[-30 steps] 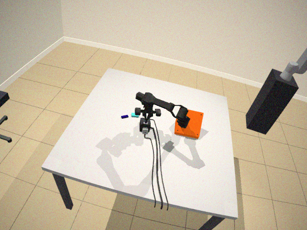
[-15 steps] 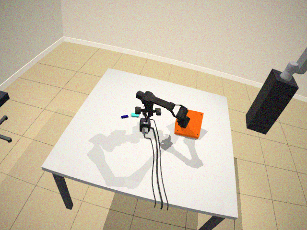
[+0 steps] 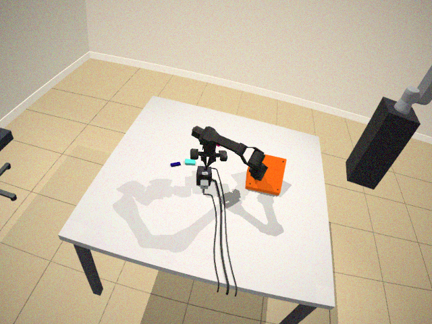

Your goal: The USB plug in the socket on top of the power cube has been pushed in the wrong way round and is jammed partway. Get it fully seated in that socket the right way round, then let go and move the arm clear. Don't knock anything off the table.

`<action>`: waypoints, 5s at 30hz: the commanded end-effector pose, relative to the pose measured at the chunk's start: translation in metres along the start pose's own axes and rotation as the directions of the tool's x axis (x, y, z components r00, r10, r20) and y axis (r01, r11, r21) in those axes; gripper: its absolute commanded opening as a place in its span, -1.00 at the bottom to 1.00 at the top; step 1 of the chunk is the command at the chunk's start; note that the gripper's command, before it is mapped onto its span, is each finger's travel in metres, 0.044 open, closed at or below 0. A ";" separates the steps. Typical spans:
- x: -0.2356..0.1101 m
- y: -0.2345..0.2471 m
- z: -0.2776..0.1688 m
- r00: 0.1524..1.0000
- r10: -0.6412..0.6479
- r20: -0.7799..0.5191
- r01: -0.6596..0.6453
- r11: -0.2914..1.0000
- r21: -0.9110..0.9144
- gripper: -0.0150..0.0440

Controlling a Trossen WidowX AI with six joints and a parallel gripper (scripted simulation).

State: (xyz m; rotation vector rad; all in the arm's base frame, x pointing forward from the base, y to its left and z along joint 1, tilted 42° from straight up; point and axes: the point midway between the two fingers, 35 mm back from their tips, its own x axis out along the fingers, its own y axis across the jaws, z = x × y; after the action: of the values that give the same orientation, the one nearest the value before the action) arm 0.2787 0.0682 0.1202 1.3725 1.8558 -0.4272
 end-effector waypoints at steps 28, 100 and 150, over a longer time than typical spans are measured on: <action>-0.007 0.000 0.000 1.000 0.000 0.000 0.000 0.938 -0.347 -0.49; -0.007 0.000 0.000 1.000 0.000 0.000 0.000 -0.619 -0.786 -0.49; -0.007 0.000 0.000 1.000 0.000 -0.001 0.000 -1.000 -0.007 -0.49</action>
State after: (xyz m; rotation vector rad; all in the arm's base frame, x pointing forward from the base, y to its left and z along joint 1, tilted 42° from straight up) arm 0.2794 0.0635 0.1258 -0.9142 0.4035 1.7325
